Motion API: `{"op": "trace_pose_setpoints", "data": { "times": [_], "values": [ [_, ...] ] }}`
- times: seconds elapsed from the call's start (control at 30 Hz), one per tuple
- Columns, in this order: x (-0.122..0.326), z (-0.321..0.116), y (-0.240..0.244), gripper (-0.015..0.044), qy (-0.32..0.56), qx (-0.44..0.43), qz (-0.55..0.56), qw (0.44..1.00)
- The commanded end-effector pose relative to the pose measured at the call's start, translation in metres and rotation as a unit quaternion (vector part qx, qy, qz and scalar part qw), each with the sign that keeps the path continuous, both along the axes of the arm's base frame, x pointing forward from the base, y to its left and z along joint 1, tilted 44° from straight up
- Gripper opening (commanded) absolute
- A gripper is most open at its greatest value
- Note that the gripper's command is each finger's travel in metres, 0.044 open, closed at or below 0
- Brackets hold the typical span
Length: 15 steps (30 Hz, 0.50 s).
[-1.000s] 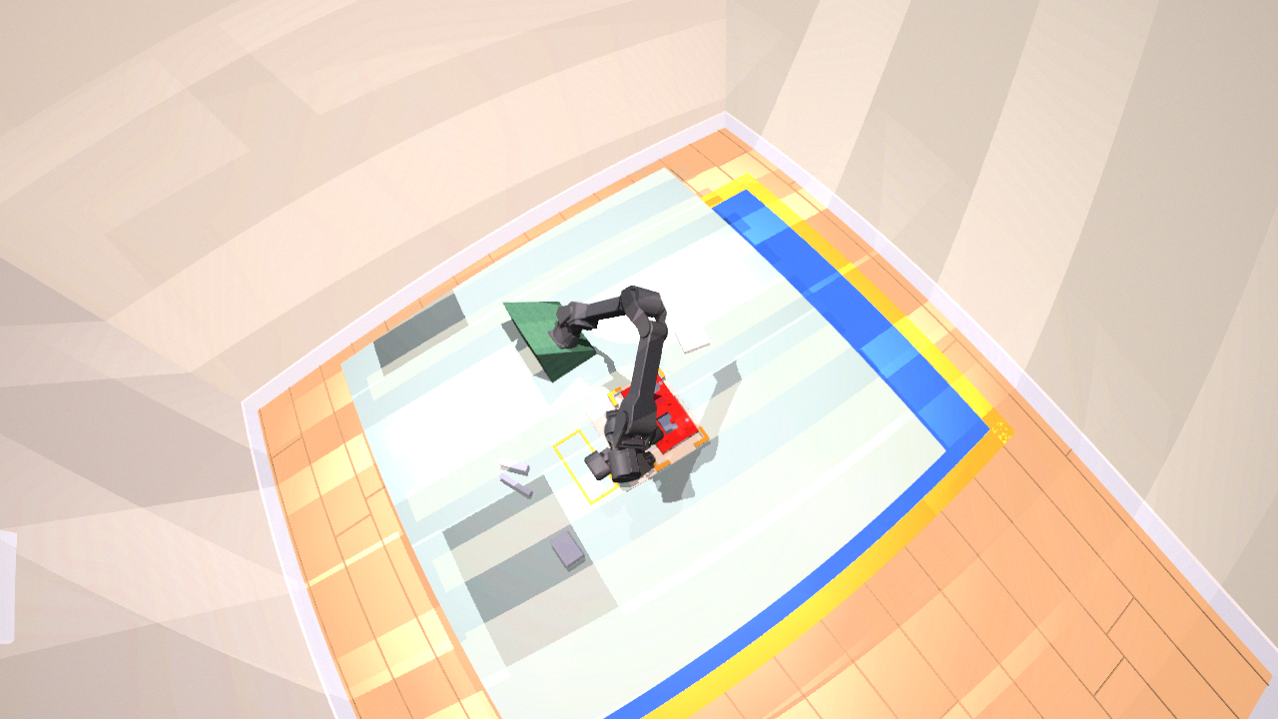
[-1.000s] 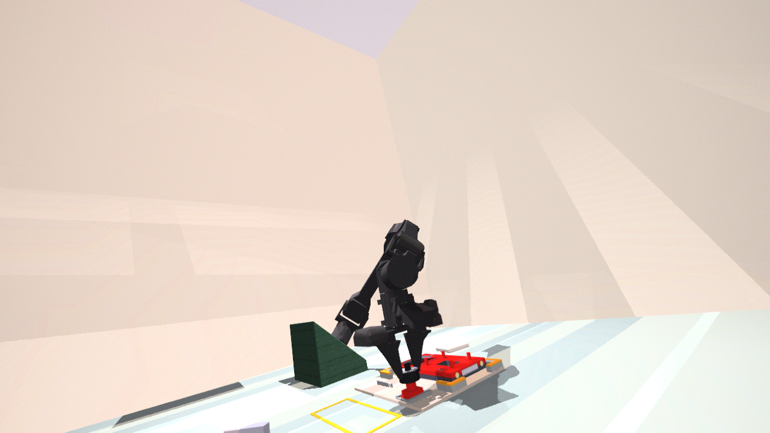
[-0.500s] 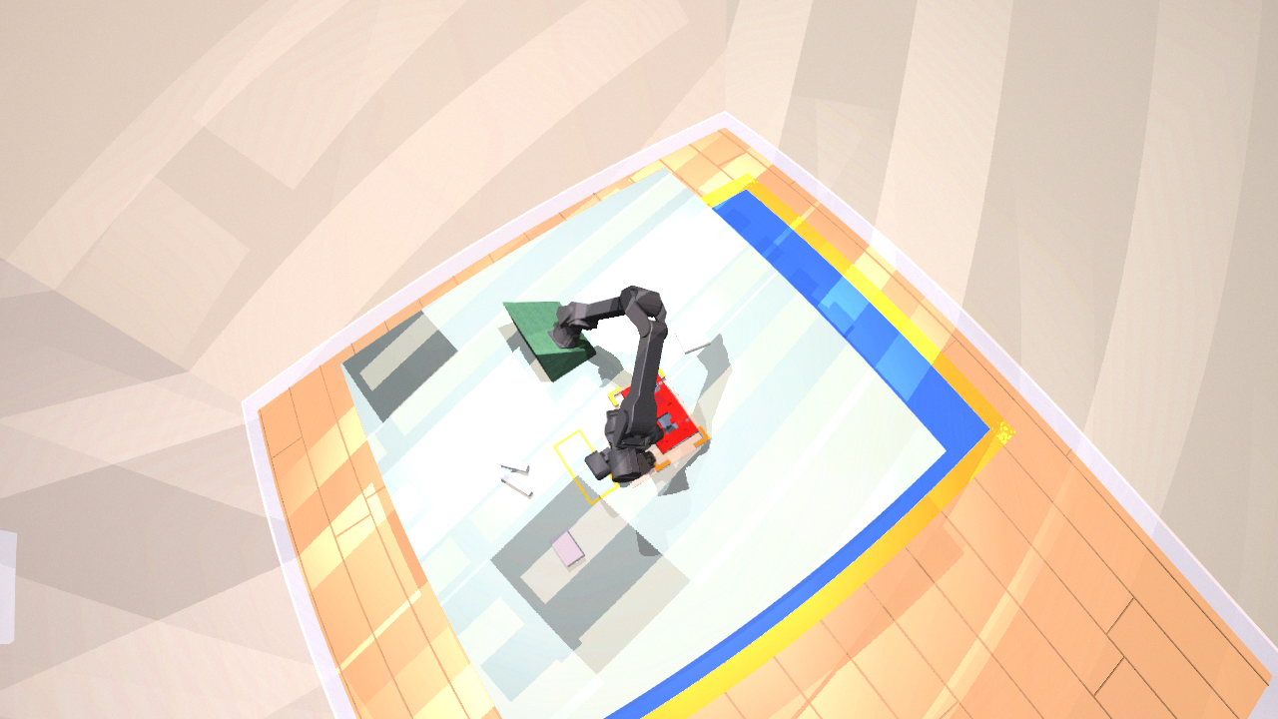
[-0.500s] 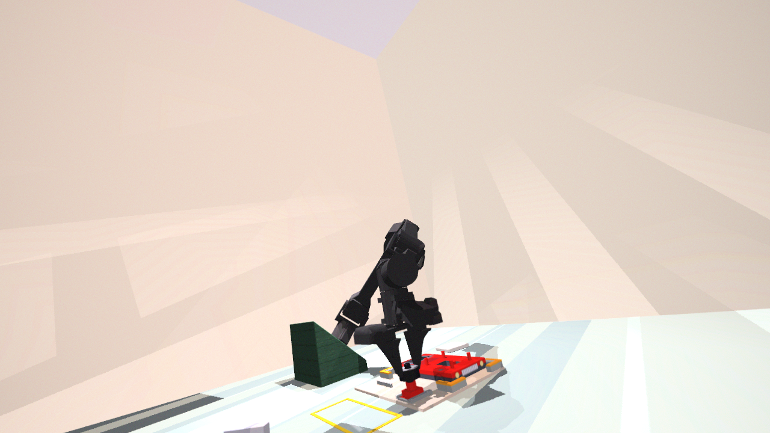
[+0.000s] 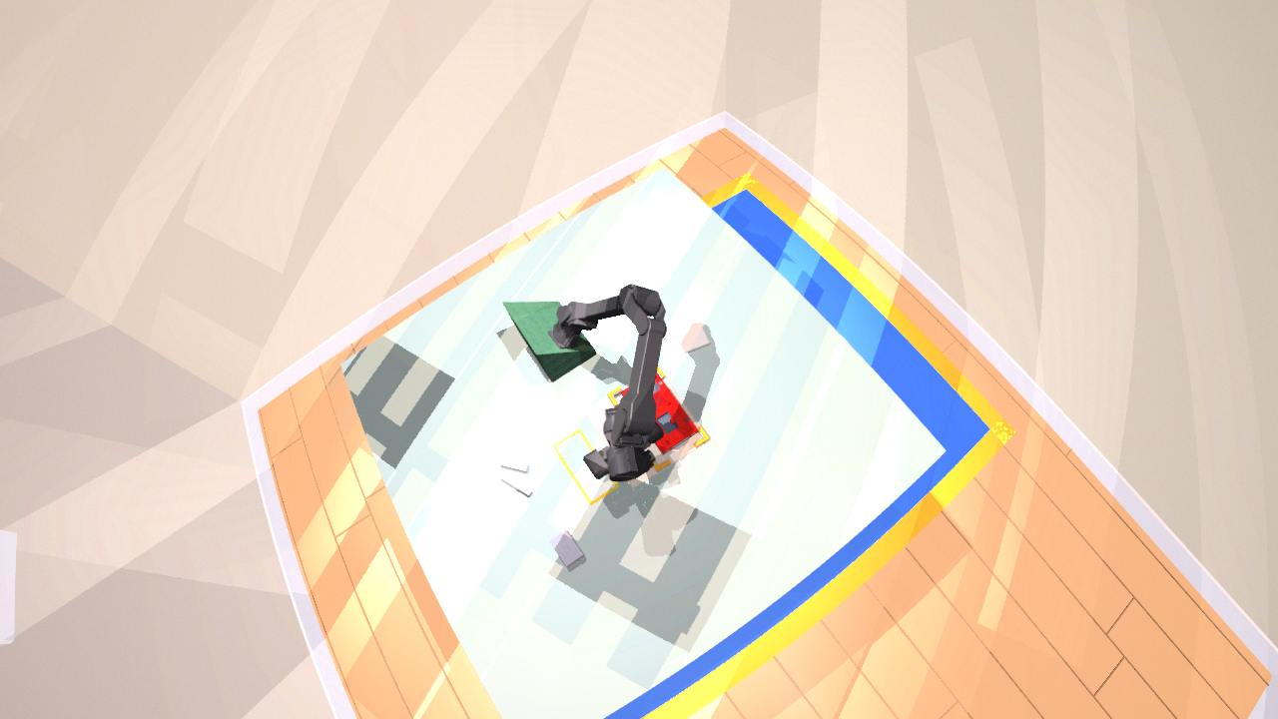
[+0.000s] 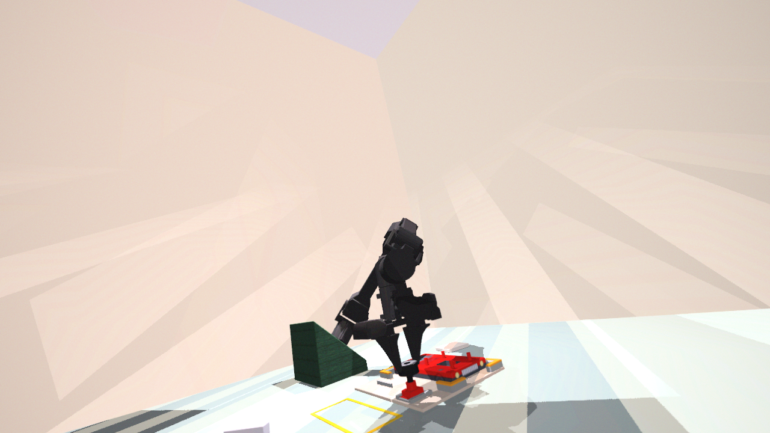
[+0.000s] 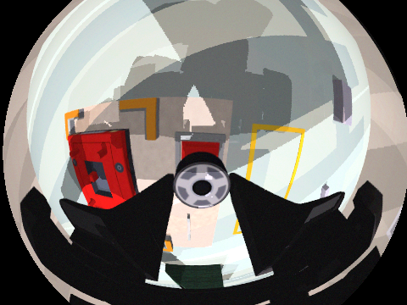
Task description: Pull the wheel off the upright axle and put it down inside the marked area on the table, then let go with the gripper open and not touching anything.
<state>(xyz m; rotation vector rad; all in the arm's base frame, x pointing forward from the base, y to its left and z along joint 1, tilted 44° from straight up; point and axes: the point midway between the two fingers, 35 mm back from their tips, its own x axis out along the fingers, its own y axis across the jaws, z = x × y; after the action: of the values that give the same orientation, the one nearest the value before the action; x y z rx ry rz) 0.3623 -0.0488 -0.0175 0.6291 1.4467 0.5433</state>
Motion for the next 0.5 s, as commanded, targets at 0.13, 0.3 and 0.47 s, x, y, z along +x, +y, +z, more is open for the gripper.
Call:
{"op": "trace_pose_setpoints", "data": {
  "times": [0.13,0.3,0.47],
  "values": [
    [0.0001,0.0031,-0.0038,0.0,-0.001,-0.002,0.001,1.0],
    [-0.0001,0.0043,-0.0049,0.0,-0.001,-0.002,0.001,1.0],
    [-0.0002,0.0055,-0.006,0.0,-0.001,-0.002,0.001,1.0]
  ]
}}
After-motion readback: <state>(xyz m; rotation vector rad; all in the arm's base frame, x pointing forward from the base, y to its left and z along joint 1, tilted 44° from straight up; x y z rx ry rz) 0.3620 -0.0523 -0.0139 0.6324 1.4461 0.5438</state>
